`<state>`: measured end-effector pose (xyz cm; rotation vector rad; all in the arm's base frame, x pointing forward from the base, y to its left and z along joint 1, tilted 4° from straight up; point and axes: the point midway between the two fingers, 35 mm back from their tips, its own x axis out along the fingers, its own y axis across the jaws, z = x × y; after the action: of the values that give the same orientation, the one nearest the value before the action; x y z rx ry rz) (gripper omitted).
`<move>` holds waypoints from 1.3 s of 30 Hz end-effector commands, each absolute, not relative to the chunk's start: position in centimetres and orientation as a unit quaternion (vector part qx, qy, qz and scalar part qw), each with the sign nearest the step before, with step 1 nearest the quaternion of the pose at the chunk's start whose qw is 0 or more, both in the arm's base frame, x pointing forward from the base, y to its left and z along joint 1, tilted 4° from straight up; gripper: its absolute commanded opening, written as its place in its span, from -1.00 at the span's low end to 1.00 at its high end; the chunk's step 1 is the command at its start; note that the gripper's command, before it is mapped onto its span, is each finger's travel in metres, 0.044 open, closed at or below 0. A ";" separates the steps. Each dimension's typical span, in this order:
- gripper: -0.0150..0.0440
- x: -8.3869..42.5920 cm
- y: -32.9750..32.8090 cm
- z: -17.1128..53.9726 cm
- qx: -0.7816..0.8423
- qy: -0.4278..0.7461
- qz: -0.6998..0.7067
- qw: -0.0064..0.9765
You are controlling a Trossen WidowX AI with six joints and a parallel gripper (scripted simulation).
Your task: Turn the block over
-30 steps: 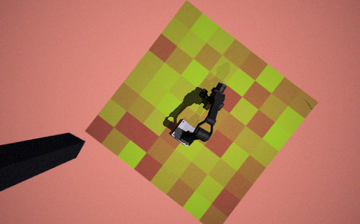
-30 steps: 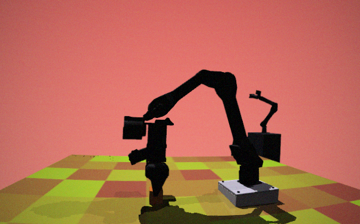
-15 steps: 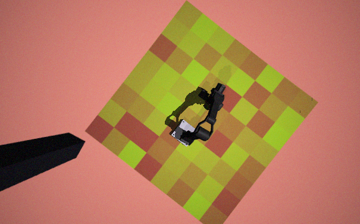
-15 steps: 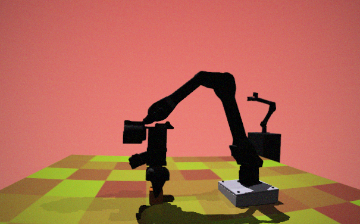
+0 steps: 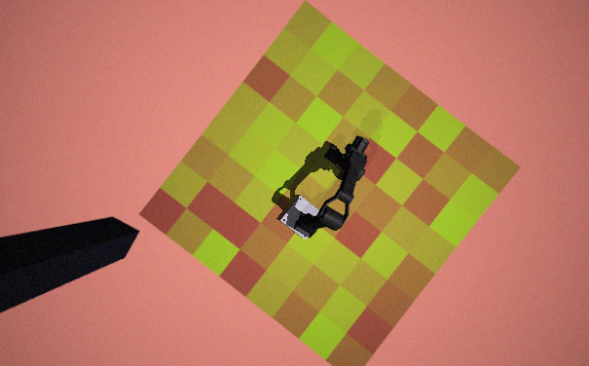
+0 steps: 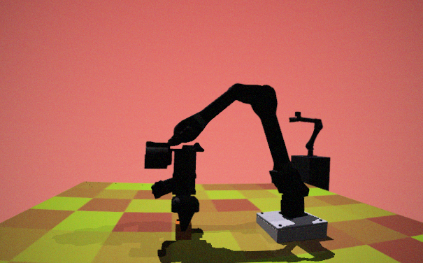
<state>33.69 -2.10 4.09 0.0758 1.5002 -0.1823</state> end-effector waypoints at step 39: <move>-0.49 33.4 -1.8 6.1 0.014 0.511 -0.084 0.855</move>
<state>33.65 -1.75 6.17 0.0421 1.1269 -0.1753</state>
